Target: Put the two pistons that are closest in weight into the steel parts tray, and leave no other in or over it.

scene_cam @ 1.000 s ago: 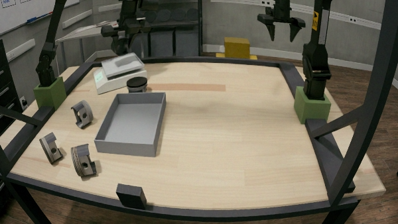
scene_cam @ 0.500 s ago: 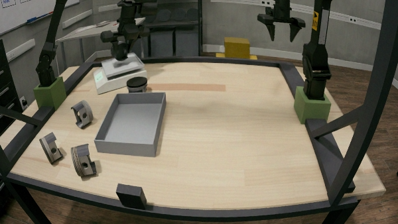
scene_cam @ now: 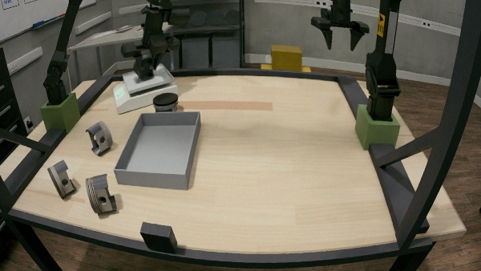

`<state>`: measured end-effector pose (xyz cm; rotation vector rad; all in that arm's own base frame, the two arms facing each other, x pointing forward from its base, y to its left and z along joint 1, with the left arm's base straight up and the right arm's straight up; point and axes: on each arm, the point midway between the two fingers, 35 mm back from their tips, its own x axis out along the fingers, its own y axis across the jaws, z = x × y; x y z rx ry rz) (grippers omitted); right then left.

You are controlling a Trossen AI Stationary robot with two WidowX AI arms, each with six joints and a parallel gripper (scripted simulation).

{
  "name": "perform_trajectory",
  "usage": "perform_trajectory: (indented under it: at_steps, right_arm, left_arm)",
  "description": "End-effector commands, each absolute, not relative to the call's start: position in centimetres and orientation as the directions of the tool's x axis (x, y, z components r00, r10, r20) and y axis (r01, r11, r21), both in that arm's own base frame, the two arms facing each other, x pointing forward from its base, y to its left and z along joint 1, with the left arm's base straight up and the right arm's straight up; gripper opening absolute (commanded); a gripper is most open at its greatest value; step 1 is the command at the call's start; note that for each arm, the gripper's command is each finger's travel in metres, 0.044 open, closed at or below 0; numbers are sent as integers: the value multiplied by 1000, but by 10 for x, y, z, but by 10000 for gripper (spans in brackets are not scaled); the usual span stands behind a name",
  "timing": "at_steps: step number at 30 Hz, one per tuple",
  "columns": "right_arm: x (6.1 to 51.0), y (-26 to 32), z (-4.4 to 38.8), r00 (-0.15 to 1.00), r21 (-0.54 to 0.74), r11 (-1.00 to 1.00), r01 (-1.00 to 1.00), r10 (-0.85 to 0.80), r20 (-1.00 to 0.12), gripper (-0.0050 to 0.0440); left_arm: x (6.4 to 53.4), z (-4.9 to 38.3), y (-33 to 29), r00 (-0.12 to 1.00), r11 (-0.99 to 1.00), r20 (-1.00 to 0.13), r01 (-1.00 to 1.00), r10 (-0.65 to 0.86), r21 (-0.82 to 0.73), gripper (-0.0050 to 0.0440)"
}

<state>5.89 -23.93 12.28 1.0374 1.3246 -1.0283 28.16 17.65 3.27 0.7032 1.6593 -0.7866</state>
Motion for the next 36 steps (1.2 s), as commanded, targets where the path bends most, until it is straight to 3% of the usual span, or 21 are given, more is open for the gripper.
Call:
perform_trajectory:
  at_steps: [1,36]
  right_arm:
    - [61,-244,131,5,0,243,970,-20,-1000,400]
    - [61,-244,131,5,0,243,970,-20,-1000,400]
  left_arm:
    - [284,44,180,-175,602,-982,792,74,-96,158]
    - [285,40,180,-180,604,-981,790,67,-103,158]
